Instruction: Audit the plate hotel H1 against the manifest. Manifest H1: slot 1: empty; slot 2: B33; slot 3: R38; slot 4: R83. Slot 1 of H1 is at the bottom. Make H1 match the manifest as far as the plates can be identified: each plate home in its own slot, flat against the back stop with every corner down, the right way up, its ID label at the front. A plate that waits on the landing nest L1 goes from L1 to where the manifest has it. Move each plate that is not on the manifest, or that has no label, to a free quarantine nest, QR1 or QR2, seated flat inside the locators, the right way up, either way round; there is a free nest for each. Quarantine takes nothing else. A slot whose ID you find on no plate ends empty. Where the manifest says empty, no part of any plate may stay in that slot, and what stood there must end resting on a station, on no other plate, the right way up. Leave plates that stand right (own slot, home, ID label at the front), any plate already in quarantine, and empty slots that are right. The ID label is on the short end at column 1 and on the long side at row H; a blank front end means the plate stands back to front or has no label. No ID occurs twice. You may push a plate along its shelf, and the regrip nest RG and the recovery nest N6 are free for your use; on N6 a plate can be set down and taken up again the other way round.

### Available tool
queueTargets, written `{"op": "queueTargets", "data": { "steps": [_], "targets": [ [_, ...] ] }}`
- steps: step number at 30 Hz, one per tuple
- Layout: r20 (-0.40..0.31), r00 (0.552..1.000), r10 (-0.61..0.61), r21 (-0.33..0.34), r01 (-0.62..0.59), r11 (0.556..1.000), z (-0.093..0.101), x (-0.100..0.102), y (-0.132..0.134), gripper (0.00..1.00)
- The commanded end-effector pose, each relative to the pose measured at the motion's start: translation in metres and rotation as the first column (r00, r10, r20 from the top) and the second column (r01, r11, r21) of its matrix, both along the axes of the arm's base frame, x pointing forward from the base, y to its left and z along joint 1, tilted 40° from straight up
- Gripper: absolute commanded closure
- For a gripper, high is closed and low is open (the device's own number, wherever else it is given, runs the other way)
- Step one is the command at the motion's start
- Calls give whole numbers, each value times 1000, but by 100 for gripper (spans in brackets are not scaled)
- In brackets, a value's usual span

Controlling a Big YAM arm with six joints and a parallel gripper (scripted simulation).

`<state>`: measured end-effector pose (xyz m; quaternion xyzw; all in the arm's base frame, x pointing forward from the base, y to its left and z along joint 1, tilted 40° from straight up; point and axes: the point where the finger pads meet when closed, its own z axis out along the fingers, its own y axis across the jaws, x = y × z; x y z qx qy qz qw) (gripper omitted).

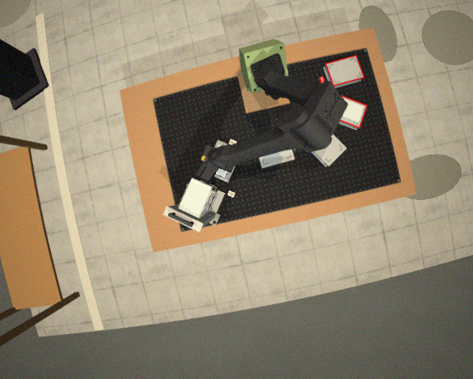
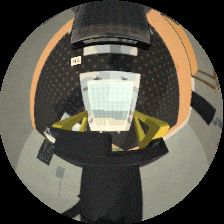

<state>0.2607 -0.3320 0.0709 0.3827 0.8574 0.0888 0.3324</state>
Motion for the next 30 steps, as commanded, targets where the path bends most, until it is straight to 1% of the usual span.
{"op": "queueTargets", "data": {
  "steps": [1, 6, 7, 8, 16, 17, 20, 21, 30],
  "targets": [
    [1, 1000, -4, 8, 4, 1000, -6, 5, 3, 0],
    [1, 1000, -4, 8, 4, 1000, -9, 8, 2, 0],
    [8, 1000, -4, -4, 4, 1000, -5, 9, 1, 0],
    [2, 1000, -4, 8, 4, 1000, -11, 9, 2, 0],
    [2, 1000, -4, 9, 4, 1000, -19, 16, 1, 0],
    [11, 1000, -10, -14, 10, 1000, -8, 13, -7, 0],
    [11, 1000, -10, -14, 10, 1000, -8, 13, -7, 0],
    [11, 1000, -10, -14, 10, 1000, -8, 13, -7, 14],
    [11, 1000, -10, -14, 10, 1000, -8, 13, -7, 14]
  ]
}}
